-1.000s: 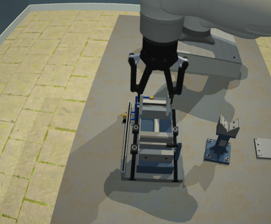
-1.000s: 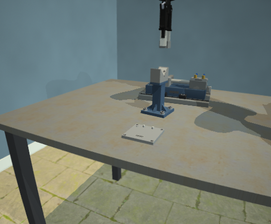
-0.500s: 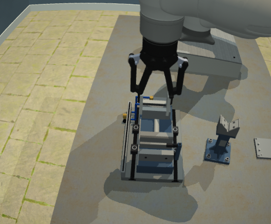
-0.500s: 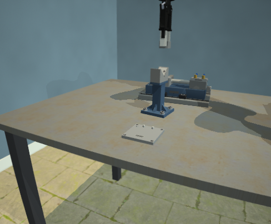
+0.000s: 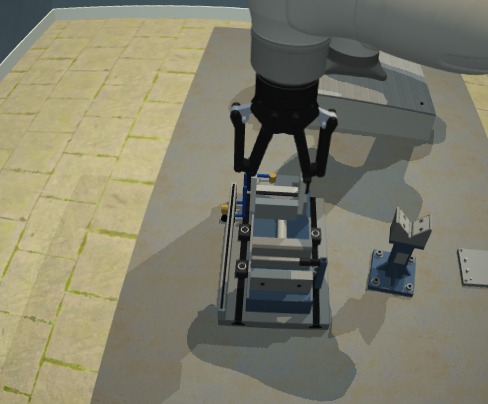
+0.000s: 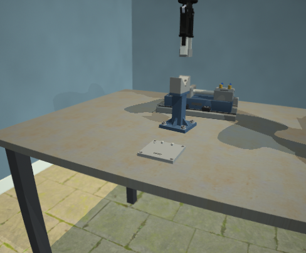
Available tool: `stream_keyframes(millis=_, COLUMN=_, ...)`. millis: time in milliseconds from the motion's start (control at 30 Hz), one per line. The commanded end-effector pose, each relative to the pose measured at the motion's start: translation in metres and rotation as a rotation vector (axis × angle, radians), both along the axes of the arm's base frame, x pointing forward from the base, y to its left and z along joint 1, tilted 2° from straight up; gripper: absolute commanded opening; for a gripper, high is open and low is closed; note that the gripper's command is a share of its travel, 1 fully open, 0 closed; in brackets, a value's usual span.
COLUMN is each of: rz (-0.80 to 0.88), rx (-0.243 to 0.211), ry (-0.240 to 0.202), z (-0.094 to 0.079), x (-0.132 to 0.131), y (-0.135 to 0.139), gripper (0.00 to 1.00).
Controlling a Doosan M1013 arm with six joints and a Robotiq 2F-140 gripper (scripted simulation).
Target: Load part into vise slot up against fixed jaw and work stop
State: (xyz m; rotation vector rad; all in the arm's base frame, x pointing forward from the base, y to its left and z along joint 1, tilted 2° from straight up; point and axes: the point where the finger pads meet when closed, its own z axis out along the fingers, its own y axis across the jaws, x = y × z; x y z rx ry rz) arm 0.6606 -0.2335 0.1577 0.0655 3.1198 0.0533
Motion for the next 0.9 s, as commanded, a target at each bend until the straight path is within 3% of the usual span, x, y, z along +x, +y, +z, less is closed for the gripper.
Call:
stream_keyframes(millis=0, rz=0.001, rx=0.003, ry=0.0, z=-0.006, x=-0.001, y=-0.001, gripper=0.0)
stream_keyframes(millis=867, rz=0.001, rx=0.003, ry=0.0, z=-0.05, x=0.001, y=0.0, gripper=0.0)
